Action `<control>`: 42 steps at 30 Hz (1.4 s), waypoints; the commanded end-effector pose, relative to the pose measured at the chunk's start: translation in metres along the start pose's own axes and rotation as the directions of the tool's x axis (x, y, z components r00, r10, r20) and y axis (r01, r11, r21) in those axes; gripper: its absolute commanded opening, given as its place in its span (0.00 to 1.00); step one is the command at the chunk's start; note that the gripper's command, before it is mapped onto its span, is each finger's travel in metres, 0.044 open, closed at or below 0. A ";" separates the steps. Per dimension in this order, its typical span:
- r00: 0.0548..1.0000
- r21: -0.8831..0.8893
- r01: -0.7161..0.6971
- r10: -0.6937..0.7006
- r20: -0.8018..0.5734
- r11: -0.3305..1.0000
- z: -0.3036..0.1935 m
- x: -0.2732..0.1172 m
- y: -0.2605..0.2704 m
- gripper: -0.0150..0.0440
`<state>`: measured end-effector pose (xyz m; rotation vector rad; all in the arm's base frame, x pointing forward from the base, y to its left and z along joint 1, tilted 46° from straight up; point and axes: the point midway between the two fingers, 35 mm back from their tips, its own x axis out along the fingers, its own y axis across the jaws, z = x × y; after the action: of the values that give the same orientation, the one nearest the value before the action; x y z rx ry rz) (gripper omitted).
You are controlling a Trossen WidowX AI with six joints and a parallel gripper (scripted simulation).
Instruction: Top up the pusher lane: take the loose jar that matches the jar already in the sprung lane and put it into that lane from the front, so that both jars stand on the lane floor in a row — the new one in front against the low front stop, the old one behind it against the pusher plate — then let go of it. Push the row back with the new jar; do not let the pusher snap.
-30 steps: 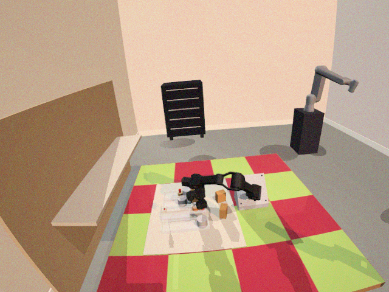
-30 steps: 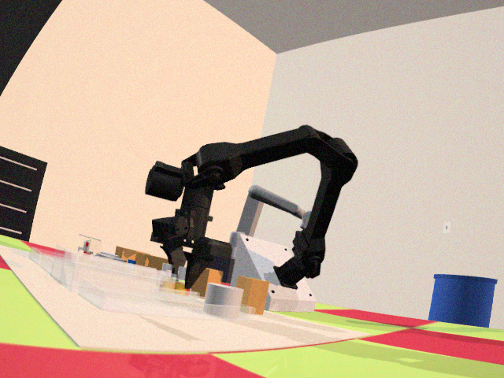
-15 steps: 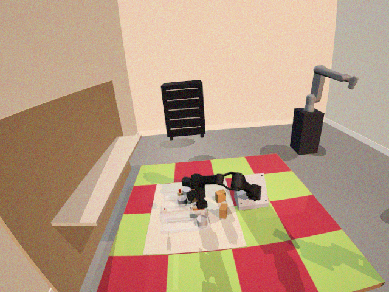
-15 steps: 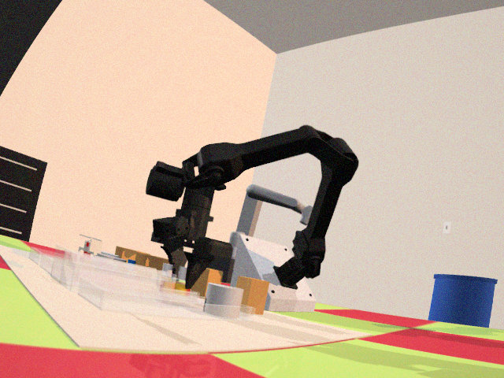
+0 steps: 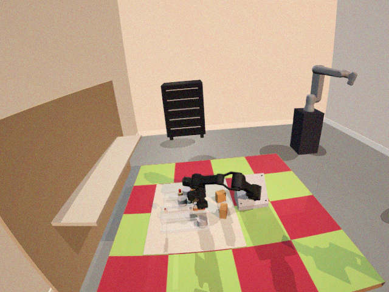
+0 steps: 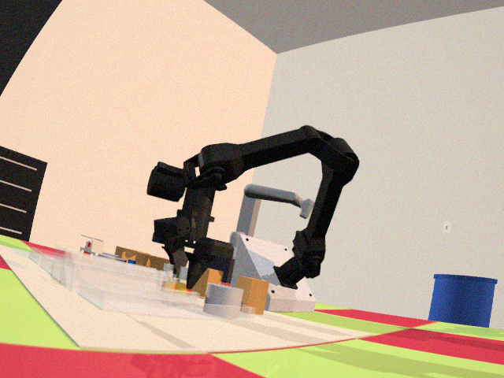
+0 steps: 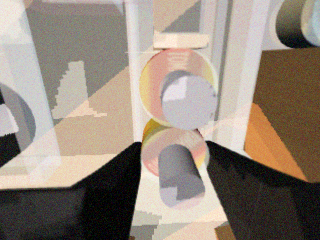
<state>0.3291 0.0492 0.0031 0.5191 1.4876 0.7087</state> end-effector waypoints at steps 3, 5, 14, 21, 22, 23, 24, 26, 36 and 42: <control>1.000 -0.008 -0.007 0.007 0.007 1.000 0.000 0.000 0.001 0.25; 1.000 -0.008 -0.007 0.007 0.007 1.000 0.000 0.000 0.001 0.25; 1.000 -0.008 -0.007 0.007 0.007 1.000 -0.002 0.000 0.001 0.25; 1.000 -0.008 -0.007 0.007 0.007 1.000 -0.004 0.000 0.000 0.25; 1.000 -0.008 -0.007 0.007 0.007 1.000 -0.004 0.000 0.000 0.25; 1.000 -0.008 -0.007 0.007 0.007 1.000 -0.004 0.000 0.000 0.25; 1.000 -0.008 -0.007 0.007 0.007 1.000 -0.004 0.000 0.000 0.25; 1.000 -0.008 -0.007 0.007 0.007 1.000 -0.004 0.000 0.000 0.25; 1.000 -0.008 -0.007 0.007 0.007 1.000 -0.003 0.000 0.000 0.43; 1.000 -0.008 -0.007 0.007 0.007 1.000 -0.003 0.000 0.000 0.70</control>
<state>0.3256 0.0489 0.0027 0.5211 1.4782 0.7143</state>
